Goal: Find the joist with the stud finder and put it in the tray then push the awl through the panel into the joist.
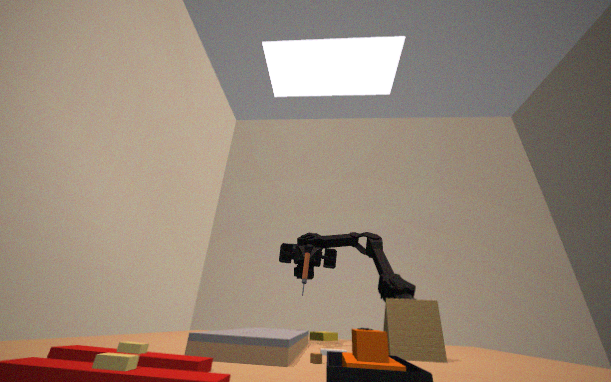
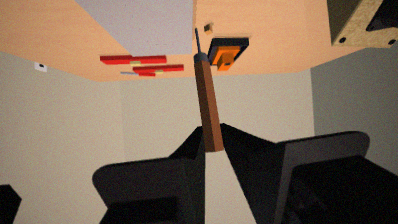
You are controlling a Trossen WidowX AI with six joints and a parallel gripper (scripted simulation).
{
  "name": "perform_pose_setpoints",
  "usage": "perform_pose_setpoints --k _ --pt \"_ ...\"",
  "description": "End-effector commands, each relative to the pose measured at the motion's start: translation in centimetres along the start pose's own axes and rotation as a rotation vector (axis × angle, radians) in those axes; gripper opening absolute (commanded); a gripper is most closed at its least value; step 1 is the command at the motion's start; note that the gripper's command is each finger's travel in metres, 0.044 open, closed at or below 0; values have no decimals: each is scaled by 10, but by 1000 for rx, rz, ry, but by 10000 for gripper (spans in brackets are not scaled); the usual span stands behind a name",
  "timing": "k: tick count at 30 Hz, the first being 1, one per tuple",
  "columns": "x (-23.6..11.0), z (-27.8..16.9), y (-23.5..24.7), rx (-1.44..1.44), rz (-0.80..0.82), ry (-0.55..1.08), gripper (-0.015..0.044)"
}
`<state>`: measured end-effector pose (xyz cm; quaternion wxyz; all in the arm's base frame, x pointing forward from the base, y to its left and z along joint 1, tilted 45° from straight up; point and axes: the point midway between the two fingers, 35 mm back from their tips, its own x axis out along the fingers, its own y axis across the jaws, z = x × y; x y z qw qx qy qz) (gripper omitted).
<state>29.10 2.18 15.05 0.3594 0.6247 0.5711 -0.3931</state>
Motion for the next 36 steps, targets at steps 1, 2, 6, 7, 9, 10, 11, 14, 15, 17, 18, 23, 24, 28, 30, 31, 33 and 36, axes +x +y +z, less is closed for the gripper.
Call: perform_pose_setpoints --k 1,2,6,7,9,10,11,14,15,17,18,23,24,28,30,31,33,36 --pt "15 -2 19 11 1 -37 0" --pt "20 -2 23 15 1 -47 0" --pt "38 -2 40 33 3 -85 0" --pt "42 -2 45 37 4 -95 0" --pt "52 -2 53 46 7 -113 0" --pt "57 -3 57 50 8 -123 0" --pt "62 -3 61 55 10 -132 0" --pt "78 -4 72 68 18 -159 0" --pt "83 -5 76 72 21 -168 0" --pt "94 -6 83 81 28 -185 0" --pt "100 -7 86 85 32 -194 0" --pt "108 -8 91 91 37 -206 0" --pt "108 -8 91 91 37 -206 0" --pt "108 -8 91 91 37 -206 0" --pt "108 -8 91 91 37 -206 0" --pt "108 -8 91 91 37 -206 0" --pt "108 -7 91 91 37 -206 0" --pt "109 -5 91 91 37 -206 0"
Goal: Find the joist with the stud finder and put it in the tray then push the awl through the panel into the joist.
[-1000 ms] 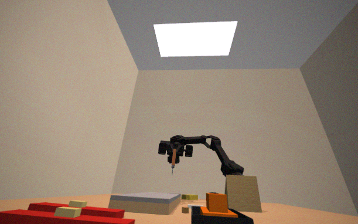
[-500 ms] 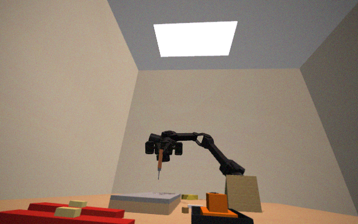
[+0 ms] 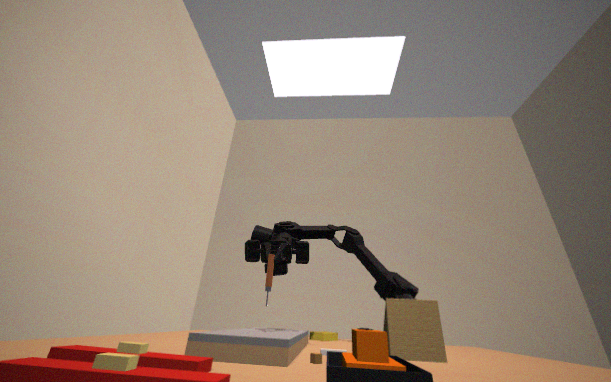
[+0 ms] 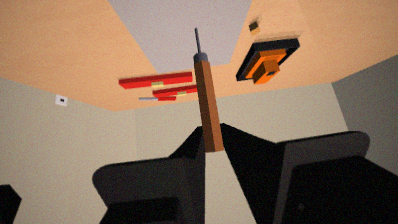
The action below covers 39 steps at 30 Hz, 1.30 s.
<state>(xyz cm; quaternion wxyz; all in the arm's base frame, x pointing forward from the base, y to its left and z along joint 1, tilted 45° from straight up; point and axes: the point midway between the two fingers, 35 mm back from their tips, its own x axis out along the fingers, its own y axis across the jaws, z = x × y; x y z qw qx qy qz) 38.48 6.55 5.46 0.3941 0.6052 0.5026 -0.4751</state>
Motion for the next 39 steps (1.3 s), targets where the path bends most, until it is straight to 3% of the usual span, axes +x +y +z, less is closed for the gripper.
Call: perform_pose_setpoints --k 1,39 --pt "1 1 2 1 6 1 0" --pt "22 35 2 1 6 0 0"
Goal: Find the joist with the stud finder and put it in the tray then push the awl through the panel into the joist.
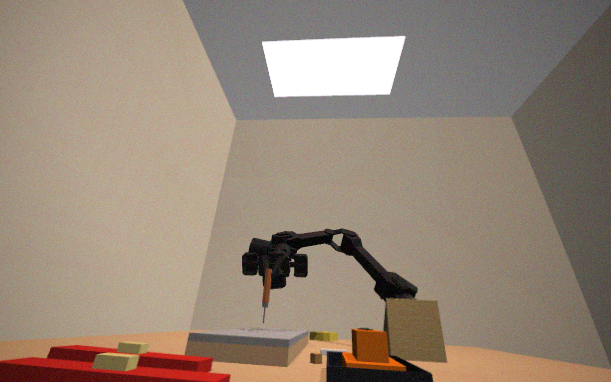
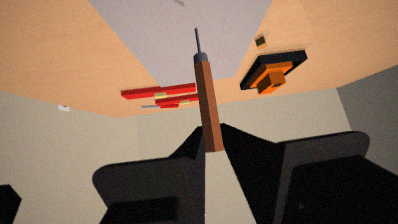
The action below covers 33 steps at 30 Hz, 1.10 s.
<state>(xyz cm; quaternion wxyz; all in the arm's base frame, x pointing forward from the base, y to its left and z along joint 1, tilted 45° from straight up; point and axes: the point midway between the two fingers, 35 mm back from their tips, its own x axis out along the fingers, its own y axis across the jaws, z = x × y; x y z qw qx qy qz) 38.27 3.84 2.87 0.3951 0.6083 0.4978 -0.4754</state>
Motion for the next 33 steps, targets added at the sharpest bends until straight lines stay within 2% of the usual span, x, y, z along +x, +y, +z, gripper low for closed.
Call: perform_pose_setpoints --k 1,18,33 --pt "4 4 -1 -5 -4 2 0" --pt "18 27 -2 -5 -3 1 0" --pt "16 27 0 -3 2 -1 0"
